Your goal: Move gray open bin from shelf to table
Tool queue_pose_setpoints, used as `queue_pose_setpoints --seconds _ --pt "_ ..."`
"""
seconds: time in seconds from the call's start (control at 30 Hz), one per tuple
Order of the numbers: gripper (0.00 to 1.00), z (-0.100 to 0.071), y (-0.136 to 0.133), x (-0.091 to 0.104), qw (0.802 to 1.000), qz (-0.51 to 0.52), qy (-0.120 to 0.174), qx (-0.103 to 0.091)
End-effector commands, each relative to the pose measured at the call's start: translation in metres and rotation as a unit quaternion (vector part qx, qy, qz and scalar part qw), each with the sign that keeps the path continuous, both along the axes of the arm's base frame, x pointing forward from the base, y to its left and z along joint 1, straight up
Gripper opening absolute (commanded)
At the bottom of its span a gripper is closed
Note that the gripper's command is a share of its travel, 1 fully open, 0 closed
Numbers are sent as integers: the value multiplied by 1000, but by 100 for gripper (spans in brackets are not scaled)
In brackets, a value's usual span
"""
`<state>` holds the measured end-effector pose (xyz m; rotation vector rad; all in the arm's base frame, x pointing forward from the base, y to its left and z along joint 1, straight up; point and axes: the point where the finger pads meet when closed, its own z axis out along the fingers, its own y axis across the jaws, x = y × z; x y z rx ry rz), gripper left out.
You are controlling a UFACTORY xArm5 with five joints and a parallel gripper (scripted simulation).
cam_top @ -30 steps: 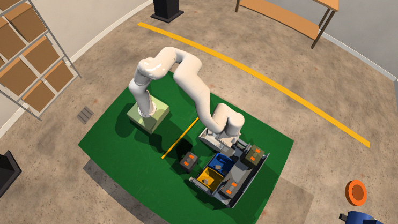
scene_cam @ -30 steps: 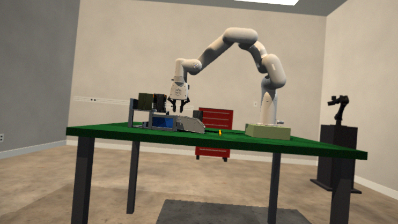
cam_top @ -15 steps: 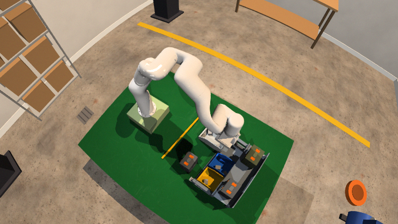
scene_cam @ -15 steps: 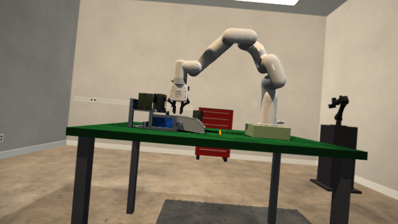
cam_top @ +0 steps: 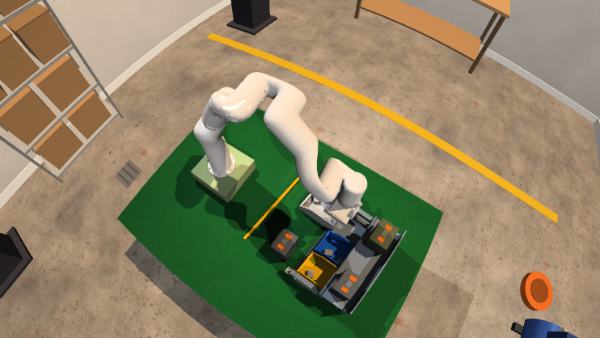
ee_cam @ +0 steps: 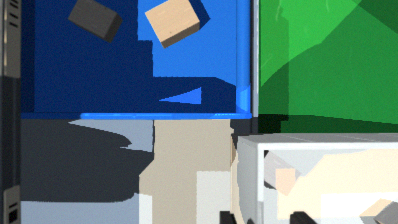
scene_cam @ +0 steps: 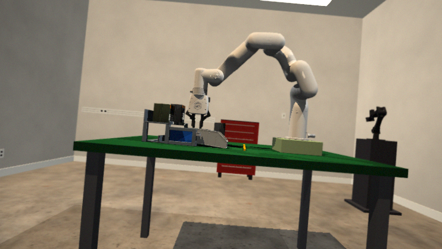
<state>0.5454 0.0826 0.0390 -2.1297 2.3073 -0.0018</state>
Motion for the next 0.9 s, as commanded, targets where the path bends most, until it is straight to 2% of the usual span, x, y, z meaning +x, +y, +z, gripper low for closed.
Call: queue_pose_setpoints --seconds 0.0,0.87 --pt "34 0 0 1 1000 0 -2 3" --pt "34 -15 0 2 1000 0 -2 3"
